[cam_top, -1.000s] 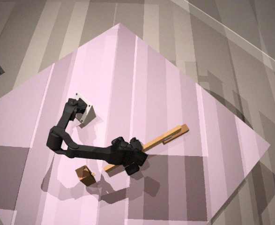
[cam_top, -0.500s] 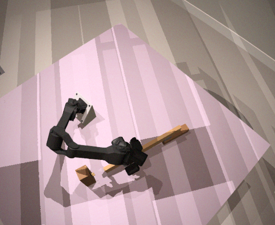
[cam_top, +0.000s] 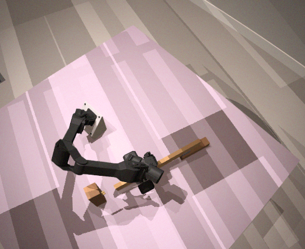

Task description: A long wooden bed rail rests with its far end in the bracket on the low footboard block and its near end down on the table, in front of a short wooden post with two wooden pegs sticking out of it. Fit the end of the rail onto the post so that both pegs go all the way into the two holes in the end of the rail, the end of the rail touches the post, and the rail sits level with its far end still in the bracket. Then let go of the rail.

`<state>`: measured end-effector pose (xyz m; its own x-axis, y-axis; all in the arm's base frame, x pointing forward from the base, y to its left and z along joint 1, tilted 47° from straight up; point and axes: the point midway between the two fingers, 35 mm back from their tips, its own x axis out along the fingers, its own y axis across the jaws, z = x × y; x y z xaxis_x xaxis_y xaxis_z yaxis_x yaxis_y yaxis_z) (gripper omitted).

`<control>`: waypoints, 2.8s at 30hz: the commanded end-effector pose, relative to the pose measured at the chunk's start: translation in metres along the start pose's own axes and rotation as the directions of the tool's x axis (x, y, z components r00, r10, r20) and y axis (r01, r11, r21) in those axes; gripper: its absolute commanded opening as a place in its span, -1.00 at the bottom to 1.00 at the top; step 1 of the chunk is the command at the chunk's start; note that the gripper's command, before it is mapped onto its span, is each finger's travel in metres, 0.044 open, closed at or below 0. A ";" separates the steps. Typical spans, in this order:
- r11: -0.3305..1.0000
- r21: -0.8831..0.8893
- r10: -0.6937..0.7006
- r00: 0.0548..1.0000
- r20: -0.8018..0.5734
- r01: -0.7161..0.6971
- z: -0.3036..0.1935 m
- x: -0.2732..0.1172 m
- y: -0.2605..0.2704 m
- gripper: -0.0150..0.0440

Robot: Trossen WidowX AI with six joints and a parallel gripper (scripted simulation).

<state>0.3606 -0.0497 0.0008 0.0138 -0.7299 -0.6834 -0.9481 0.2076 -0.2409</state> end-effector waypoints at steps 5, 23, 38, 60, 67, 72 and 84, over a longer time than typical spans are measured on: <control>1.000 -0.004 -0.011 1.000 0.008 0.011 0.003 -0.009 -0.003 -0.49; 1.000 -0.004 -0.011 1.000 0.008 0.011 0.003 -0.018 -0.004 -0.49; 1.000 -0.004 -0.011 1.000 0.009 0.011 0.003 -0.026 -0.005 -0.49; 1.000 -0.004 -0.011 1.000 0.009 0.011 0.003 -0.030 -0.004 -0.49; 1.000 -0.004 -0.011 1.000 0.009 0.011 0.003 -0.028 -0.004 -0.49; 1.000 -0.004 -0.011 1.000 0.009 0.011 0.003 -0.028 -0.004 -0.49; 1.000 -0.004 -0.011 1.000 0.009 0.011 0.003 -0.029 -0.003 -0.49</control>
<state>0.3631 -0.0329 0.0179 0.0150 -0.7310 -0.6822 -0.9484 0.2057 -0.2412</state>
